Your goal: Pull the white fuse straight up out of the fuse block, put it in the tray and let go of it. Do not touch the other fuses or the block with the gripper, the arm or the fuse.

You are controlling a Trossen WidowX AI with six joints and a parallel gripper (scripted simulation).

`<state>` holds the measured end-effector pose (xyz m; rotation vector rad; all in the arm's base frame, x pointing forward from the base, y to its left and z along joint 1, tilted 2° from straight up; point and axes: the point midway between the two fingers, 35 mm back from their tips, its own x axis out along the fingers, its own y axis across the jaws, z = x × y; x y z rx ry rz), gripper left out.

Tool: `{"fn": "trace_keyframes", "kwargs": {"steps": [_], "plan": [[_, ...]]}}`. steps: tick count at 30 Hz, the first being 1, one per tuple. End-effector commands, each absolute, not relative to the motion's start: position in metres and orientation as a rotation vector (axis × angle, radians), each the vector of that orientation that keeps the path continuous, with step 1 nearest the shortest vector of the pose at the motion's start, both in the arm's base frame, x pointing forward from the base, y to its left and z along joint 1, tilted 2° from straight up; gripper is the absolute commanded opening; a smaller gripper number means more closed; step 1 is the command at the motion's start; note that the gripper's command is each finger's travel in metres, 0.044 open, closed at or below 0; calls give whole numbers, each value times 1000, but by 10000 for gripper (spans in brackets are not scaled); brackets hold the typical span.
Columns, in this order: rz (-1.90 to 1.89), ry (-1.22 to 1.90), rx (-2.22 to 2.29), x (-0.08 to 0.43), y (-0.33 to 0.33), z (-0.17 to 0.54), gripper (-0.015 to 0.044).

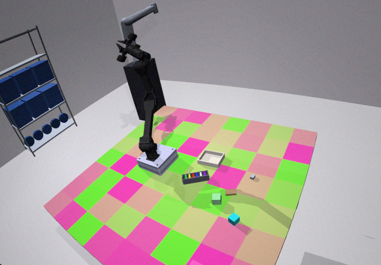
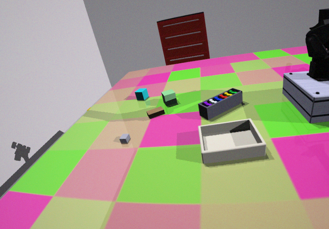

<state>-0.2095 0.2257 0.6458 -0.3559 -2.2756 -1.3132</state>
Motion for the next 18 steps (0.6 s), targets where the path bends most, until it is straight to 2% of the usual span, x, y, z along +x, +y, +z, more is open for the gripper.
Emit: {"fn": "trace_keyframes", "kwargs": {"steps": [1,9,18], "plan": [[-1352,-2101,-297,-194,158,675,74],[-1371,-1820,-181,-153,49,702,74],[-1384,-1499,-54,-86,-60,702,74]]}}
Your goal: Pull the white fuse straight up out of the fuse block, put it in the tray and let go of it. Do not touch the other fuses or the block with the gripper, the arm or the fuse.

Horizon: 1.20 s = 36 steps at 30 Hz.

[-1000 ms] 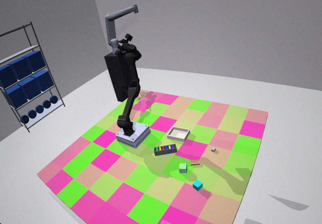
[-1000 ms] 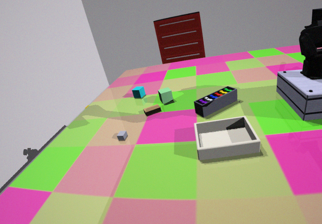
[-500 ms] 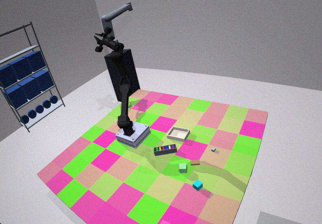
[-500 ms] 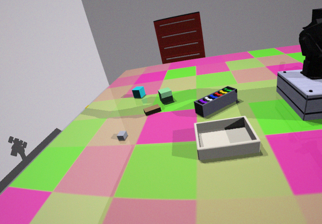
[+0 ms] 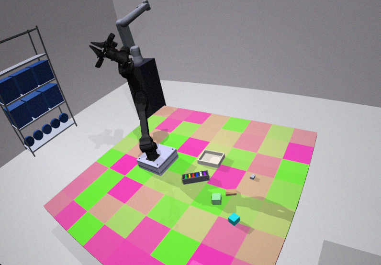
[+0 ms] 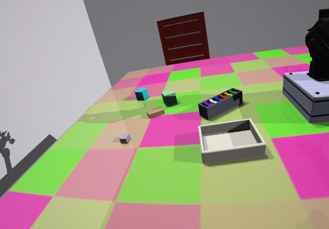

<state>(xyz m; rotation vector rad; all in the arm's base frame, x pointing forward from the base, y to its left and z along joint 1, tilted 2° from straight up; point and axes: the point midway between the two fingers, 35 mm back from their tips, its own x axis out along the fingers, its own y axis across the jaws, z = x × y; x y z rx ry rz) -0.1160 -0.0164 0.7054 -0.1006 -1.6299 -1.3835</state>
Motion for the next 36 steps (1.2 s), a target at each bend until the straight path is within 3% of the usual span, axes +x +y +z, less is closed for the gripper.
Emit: {"fn": "trace_keyframes", "kwargs": {"steps": [1,19,36], "plan": [[-1381,-1474,-49,-80,-67,701,74],[-1160,-778,195,122,-220,617,74],[-914,-142,486,312,-237,442,74]]}}
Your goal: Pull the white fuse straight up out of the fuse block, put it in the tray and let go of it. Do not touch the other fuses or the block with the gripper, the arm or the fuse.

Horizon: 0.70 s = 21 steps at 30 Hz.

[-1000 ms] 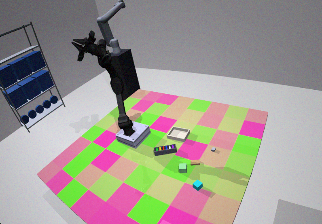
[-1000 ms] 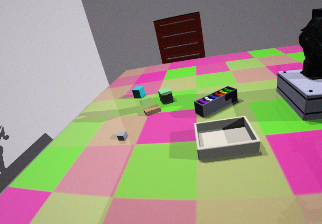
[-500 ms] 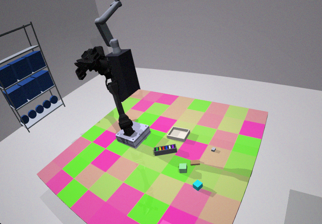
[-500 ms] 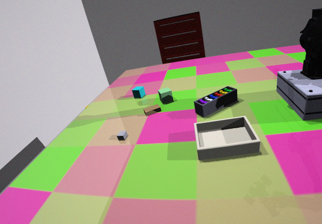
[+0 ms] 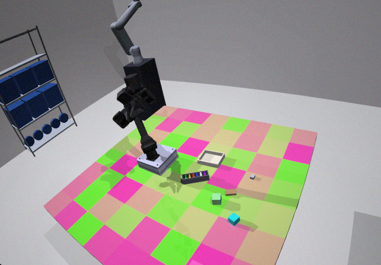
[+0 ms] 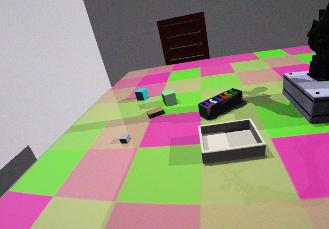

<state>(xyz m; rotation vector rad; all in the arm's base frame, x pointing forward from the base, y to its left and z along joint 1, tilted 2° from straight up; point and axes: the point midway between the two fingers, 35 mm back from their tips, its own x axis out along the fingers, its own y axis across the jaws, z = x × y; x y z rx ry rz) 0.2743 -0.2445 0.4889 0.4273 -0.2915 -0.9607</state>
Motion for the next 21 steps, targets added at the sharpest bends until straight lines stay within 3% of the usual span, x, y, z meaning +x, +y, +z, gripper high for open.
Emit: {"fn": "trace_keyframes", "kwargs": {"steps": [1,13,21], "plan": [[-905,-111,498,319,-234,432,74],[-782,325,633,386,-181,299,74],[-724,723,715,399,-119,187,74]]}}
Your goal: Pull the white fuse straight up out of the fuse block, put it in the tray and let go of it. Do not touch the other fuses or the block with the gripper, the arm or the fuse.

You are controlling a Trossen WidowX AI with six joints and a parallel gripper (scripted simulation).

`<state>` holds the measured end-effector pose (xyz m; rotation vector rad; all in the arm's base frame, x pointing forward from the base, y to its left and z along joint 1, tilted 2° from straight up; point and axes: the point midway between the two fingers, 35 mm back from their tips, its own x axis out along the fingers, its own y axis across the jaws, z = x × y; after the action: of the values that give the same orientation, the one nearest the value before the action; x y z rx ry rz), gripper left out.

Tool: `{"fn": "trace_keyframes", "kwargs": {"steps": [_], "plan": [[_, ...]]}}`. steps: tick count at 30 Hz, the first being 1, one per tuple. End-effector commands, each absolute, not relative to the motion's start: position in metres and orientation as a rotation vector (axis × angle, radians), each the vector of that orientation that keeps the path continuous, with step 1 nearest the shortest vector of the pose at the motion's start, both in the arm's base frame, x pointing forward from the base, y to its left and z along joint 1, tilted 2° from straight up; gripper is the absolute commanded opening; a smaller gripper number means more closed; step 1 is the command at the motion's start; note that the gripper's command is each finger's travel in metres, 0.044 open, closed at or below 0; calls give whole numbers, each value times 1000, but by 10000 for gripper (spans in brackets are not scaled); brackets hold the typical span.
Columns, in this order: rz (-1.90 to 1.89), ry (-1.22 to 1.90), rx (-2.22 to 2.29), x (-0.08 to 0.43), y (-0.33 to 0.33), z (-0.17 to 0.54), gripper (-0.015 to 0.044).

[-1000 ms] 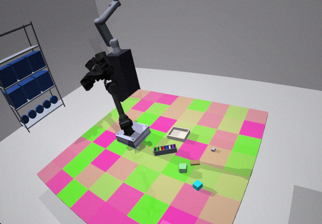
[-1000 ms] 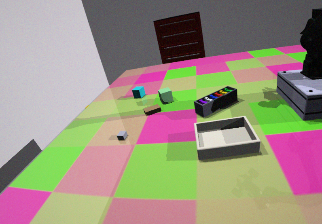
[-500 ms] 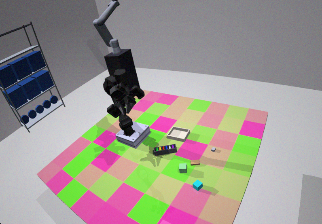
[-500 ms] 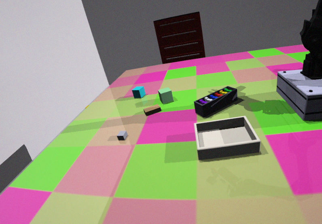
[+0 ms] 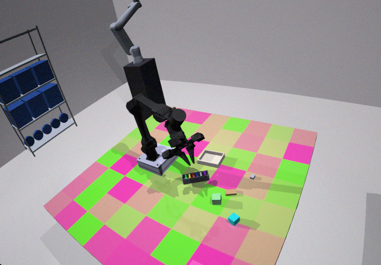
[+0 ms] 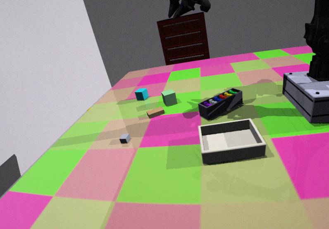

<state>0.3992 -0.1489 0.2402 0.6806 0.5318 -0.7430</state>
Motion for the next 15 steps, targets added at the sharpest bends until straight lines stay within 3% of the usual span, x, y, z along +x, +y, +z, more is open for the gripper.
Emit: {"fn": "trace_keyframes", "kwargs": {"steps": [1,11,15], "plan": [[-721,776,723,398,-110,173,74],[-755,1337,757,345,-21,53,74],[-776,1432,752,329,-3,38,74]]}}
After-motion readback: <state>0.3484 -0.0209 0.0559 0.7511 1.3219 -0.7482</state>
